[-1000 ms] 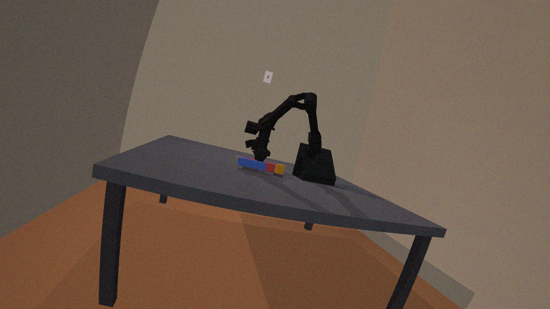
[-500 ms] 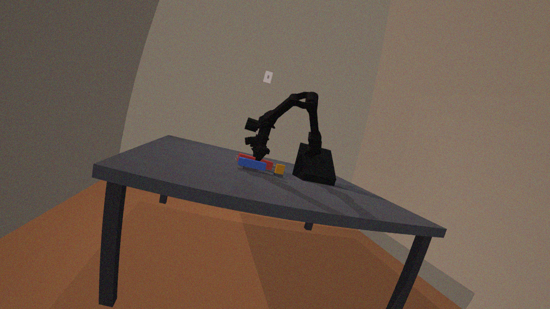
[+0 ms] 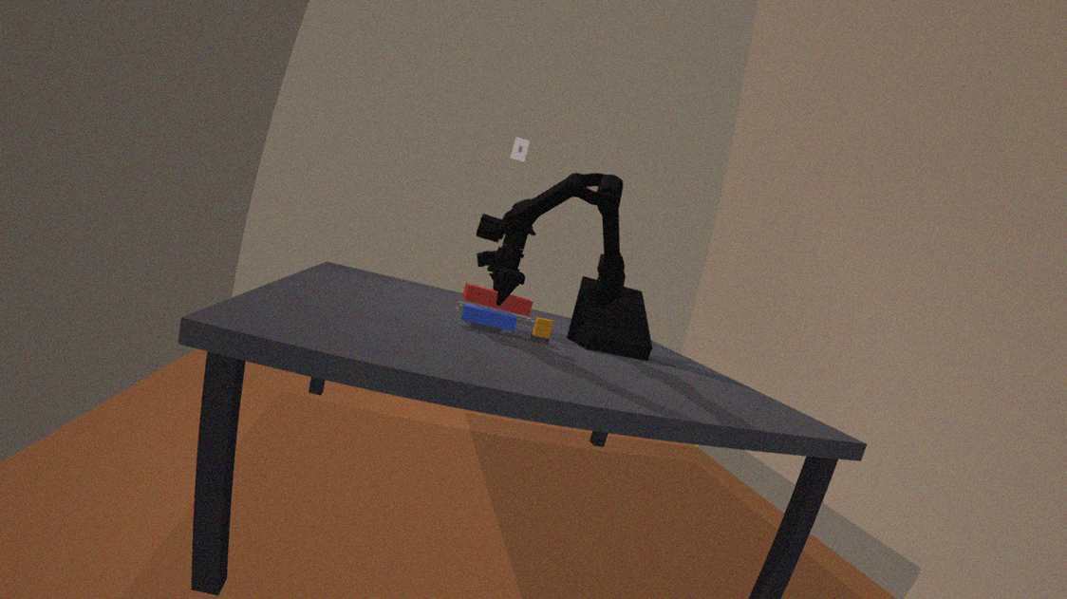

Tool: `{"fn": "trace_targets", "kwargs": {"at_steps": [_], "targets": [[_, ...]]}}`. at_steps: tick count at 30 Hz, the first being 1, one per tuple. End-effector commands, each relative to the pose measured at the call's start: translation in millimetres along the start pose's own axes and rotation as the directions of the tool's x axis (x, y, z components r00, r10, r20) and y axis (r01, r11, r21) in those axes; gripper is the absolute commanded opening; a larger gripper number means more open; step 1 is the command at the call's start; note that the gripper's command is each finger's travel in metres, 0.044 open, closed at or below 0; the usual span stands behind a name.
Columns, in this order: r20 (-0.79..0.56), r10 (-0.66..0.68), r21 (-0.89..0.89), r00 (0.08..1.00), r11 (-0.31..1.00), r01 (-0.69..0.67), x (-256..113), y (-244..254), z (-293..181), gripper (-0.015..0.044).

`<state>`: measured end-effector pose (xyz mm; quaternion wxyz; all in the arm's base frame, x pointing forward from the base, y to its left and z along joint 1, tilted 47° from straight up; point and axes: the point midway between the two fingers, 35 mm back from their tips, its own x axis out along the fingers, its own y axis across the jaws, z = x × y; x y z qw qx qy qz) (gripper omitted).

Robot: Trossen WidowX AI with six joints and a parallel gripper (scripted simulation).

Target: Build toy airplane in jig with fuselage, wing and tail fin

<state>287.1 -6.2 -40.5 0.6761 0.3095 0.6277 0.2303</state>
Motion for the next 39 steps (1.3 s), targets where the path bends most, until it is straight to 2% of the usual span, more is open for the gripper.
{"fn": "trace_targets", "kwargs": {"at_steps": [1, 24, 39], "targets": [[-0.003, -0.005, -0.001, 1.000, 1.000, 0.005, -13.4, -0.8, 1.1, 0.0000], [-0.037, 0.021, 0.025, 0.999, 0.999, -0.020, -81.3, 5.1, -8.6, 0.0000], [-0.037, 0.017, 0.042, 0.999, 0.999, -0.015, -65.9, -32.7, -13.1, 0.0000]]}}
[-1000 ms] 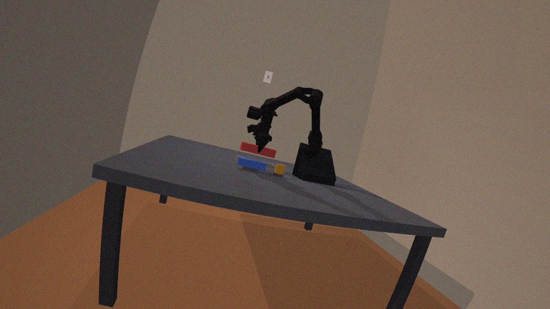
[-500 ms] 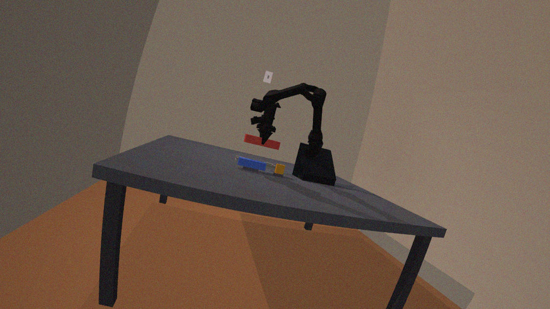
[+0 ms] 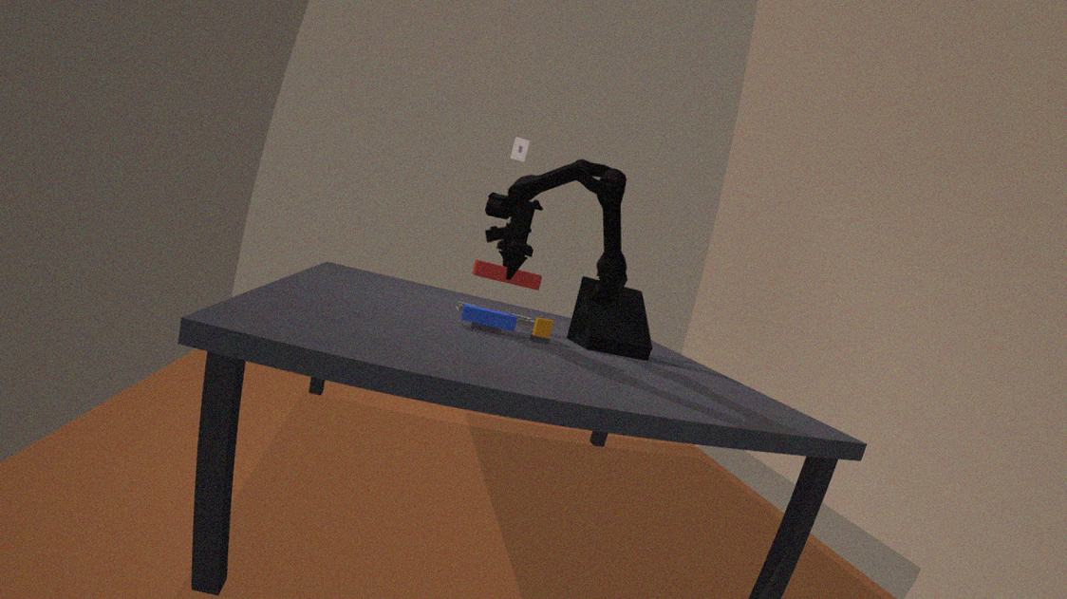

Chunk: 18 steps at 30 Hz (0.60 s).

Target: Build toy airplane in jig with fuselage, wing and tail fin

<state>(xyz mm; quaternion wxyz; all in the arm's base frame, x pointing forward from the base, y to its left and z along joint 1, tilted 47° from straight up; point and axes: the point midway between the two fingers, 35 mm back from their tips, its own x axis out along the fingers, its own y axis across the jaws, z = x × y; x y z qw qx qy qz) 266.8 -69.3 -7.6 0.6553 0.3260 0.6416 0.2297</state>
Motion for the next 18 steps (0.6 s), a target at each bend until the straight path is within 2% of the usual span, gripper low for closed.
{"fn": "trace_targets", "kwargs": {"at_steps": [1, 18], "targets": [[0.000, -0.005, 0.001, 1.000, 1.000, 0.005, 4.8, -13.4, -1.7, 0.0000], [0.001, -0.008, 0.023, 1.000, 1.000, 0.008, 28.7, -62.3, -13.2, 0.0000]]}}
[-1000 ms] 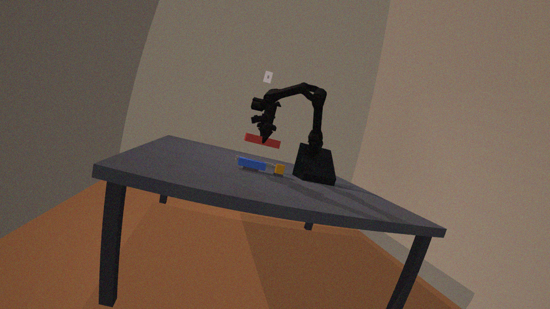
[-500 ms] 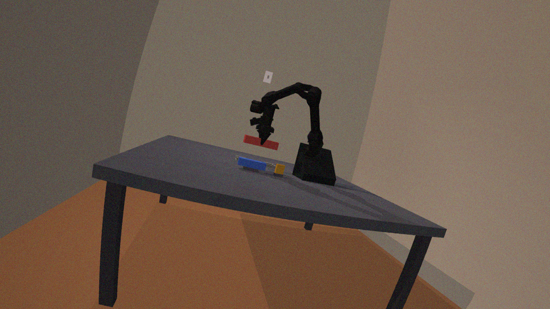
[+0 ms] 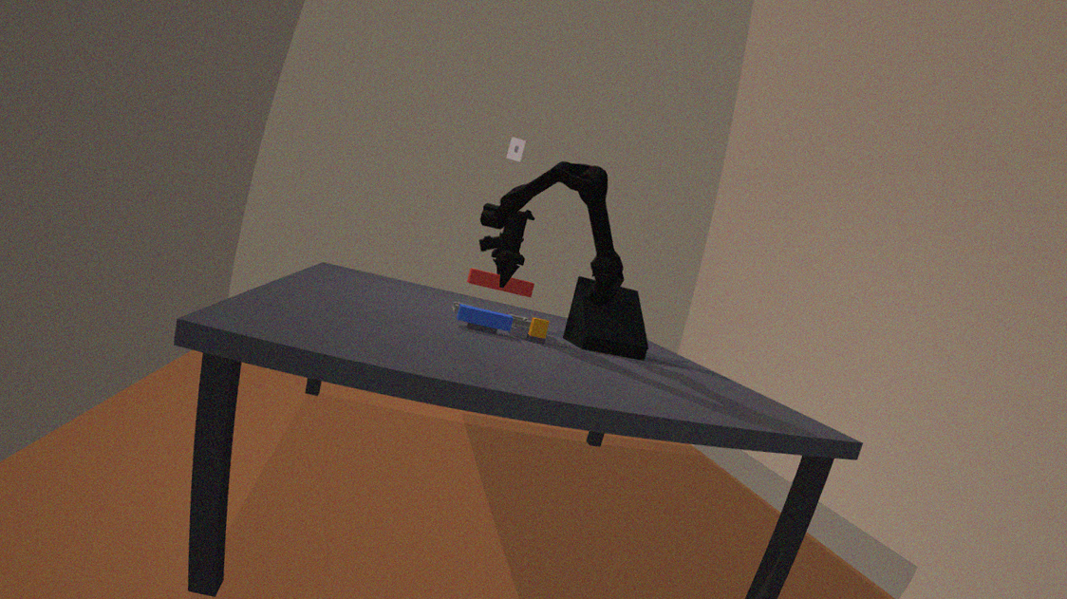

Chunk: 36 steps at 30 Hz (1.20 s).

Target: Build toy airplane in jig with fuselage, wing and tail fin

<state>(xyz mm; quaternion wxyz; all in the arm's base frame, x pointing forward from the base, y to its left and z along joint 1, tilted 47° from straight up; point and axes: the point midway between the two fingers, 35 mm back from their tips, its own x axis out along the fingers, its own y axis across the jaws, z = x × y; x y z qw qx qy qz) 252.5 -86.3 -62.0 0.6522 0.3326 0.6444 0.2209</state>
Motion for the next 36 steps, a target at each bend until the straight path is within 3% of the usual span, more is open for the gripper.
{"fn": "trace_targets", "kwargs": {"at_steps": [1, 18, 26, 36], "targets": [[0.000, -0.004, 0.001, 1.000, 1.000, 0.004, 6.0, -12.5, -3.8, 0.0000], [-0.001, -0.003, 0.020, 1.000, 1.000, 0.003, 31.3, -52.2, -20.7, 0.0000], [-0.001, -0.003, 0.020, 1.000, 1.000, 0.003, 31.3, -52.2, -20.7, 0.0196], [-0.001, -0.003, 0.020, 1.000, 1.000, 0.003, 31.2, -52.2, -20.6, 0.0196]]}}
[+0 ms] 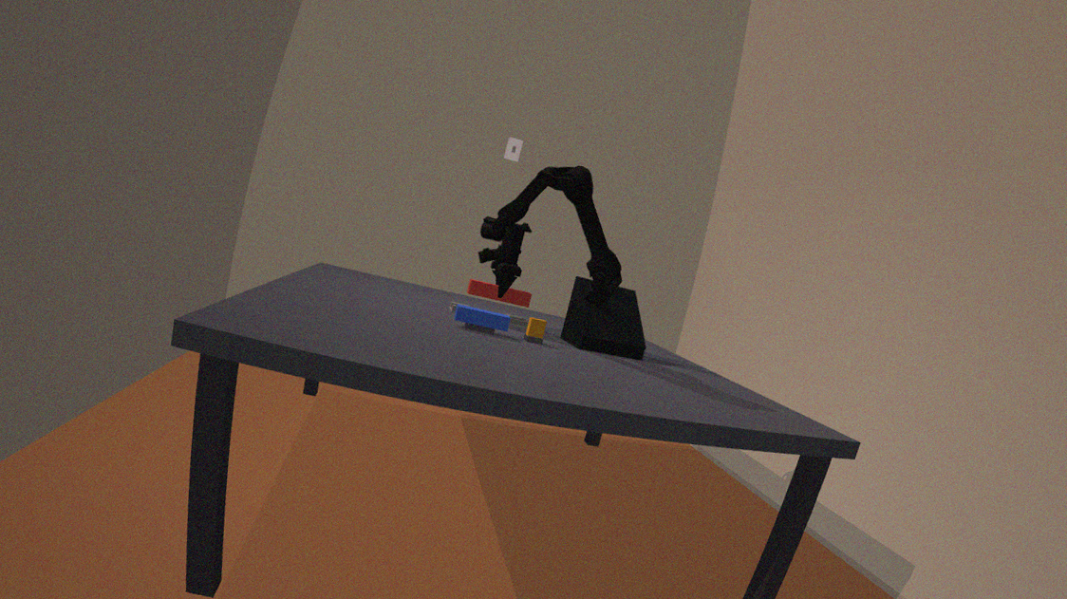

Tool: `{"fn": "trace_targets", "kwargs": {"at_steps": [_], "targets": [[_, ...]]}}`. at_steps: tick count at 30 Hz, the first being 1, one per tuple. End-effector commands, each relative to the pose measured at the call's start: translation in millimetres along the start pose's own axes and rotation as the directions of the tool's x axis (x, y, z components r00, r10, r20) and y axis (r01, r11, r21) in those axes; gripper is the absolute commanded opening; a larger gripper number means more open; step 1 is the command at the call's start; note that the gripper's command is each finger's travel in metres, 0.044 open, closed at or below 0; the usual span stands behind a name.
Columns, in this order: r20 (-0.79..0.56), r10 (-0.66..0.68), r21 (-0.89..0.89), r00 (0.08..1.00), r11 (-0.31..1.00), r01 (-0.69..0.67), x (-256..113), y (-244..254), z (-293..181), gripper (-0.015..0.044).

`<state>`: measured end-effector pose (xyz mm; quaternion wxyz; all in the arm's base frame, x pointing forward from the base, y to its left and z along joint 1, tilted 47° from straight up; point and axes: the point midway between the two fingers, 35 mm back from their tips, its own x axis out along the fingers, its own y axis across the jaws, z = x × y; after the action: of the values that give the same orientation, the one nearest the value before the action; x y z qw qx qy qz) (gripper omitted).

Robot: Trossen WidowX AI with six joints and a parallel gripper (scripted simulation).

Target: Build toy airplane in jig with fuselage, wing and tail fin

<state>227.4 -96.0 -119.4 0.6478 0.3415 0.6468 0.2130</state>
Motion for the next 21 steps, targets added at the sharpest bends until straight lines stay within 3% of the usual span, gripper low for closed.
{"fn": "trace_targets", "kwargs": {"at_steps": [1, 21], "targets": [[-0.001, -0.004, -0.006, 1.000, 1.000, 0.004, 0.1, -0.8, -0.3, 0.0196], [-0.001, -0.004, -0.006, 1.000, 1.000, 0.004, 22.1, -1.5, 0.2, 0.0196]]}}
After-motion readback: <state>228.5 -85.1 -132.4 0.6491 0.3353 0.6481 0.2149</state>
